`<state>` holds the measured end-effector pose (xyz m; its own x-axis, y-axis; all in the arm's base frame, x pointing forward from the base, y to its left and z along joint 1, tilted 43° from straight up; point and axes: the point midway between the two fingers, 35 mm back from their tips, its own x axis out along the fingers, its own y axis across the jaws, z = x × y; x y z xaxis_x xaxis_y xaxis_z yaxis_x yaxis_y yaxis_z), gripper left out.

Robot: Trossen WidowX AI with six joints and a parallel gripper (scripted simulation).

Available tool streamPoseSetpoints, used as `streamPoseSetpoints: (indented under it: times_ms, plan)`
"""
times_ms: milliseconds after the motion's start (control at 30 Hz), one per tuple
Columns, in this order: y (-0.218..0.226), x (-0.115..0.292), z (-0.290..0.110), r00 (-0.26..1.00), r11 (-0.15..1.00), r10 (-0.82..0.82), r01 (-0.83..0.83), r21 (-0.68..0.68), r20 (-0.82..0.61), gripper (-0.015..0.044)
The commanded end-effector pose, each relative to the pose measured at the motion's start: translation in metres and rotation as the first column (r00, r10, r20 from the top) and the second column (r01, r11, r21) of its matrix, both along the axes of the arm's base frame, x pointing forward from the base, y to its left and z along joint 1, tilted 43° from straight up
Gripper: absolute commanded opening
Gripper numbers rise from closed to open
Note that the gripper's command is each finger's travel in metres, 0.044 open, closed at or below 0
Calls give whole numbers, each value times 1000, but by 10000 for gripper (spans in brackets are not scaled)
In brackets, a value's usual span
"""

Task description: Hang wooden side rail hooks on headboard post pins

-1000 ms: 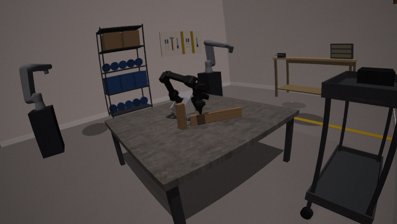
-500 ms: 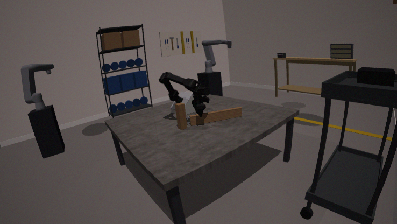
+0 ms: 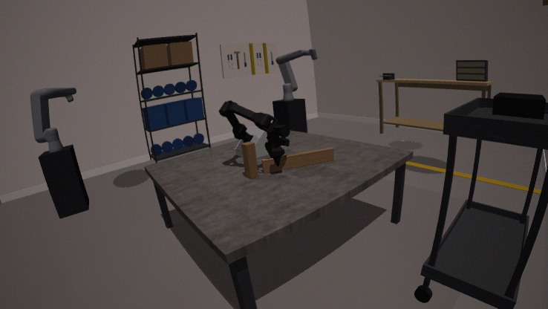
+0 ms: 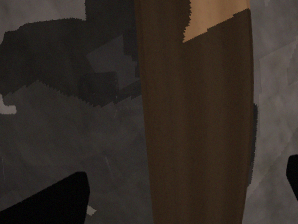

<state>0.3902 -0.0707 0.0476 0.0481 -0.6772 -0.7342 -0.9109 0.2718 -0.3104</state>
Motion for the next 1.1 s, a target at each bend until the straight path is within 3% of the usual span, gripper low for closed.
streamPoseSetpoints:
  times_ms: [0, 333, 733, 900, 1000, 1067]
  plan:
    - [-4, -1, -5, 1000, 1000, 6, -6, -6, -8, 440]
    - [-13, -2, -14, 1000, 1000, 6, -6, -8, -8, 440]
    - [-13, -2, -14, 1000, 1000, 6, -6, -8, -8, 125]
    - [-13, -2, -14, 1000, 1000, 6, -6, -8, -8, 92]
    - [-13, -2, -14, 1000, 1000, 6, -6, -8, -8, 13]
    - [-13, -2, -14, 1000, 1000, 6, -6, -8, -8, 0]
